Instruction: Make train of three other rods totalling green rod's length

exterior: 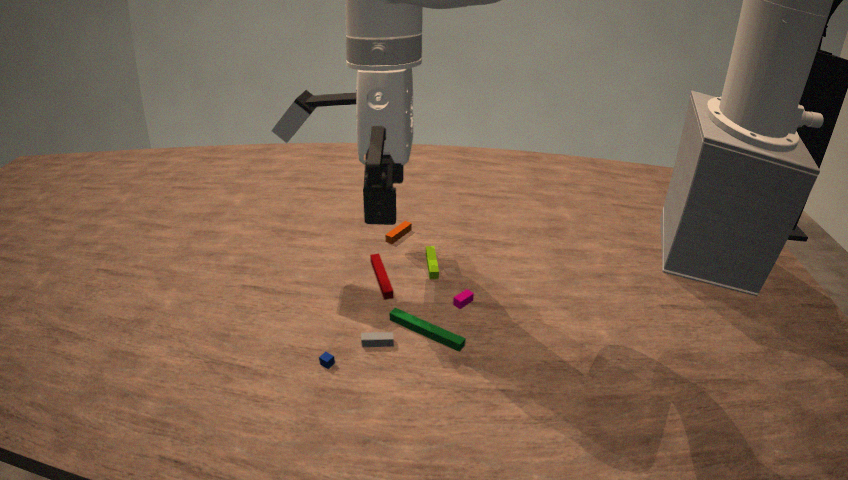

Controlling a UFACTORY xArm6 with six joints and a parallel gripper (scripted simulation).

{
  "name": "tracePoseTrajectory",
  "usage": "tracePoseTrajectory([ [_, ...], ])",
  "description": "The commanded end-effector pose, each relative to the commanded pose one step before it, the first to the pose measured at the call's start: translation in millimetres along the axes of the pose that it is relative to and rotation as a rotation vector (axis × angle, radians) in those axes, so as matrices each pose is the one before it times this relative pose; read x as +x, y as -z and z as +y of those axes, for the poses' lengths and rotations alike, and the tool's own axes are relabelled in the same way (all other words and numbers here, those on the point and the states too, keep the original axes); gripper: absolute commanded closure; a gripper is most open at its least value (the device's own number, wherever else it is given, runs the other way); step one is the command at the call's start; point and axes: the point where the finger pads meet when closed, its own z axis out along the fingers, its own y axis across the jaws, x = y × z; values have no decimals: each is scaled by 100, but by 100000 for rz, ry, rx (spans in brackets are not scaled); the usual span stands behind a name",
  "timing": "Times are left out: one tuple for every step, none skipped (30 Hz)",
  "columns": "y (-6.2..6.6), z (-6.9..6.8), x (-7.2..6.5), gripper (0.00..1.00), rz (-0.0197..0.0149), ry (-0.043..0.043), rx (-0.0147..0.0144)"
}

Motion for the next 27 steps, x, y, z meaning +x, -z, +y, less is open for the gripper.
tracePoseTrajectory([
  [104,-1177,331,0,383,15445,-14],
  [-2,-224,65,0,-5,3078,-5],
  [0,0,0,0,0,0,0],
  [0,0,0,0,0,0,0],
  [-4,-541,169,0,-13,7456,-10],
  [-1,-232,89,0,-5,3262,-4],
  [-1,-180,75,0,-4,2565,-3],
  [-1,-199,88,0,-4,2862,-3],
  [-1,-210,99,0,-4,3038,-3],
  [-1,-210,105,0,-4,3076,-3],
  [-1,-206,110,0,-4,3064,-3],
  [-1,-202,115,0,-4,3043,-2],
  [-1,-199,119,0,-4,3031,-2],
  [-1,-196,124,0,-3,3024,-2],
  [-1,-192,129,0,-3,3022,-2],
  [-1,-189,134,0,-3,3017,-2],
  [-1,-185,138,0,-3,3012,-2],
  [-1,-182,143,0,-2,3011,-1],
  [0,-178,147,0,-2,3007,-1],
  [0,0,0,0,0,0,0],
  [0,0,0,0,0,0,0],
  [-1,-508,437,0,-5,8698,-4],
  [0,-125,125,0,-1,2293,-1],
  [0,-130,136,0,-1,2440,-1],
  [0,-146,159,0,-1,2800,-1],
  [0,-152,173,0,-1,2986,-1],
  [0,-150,179,0,0,3025,-1],
])
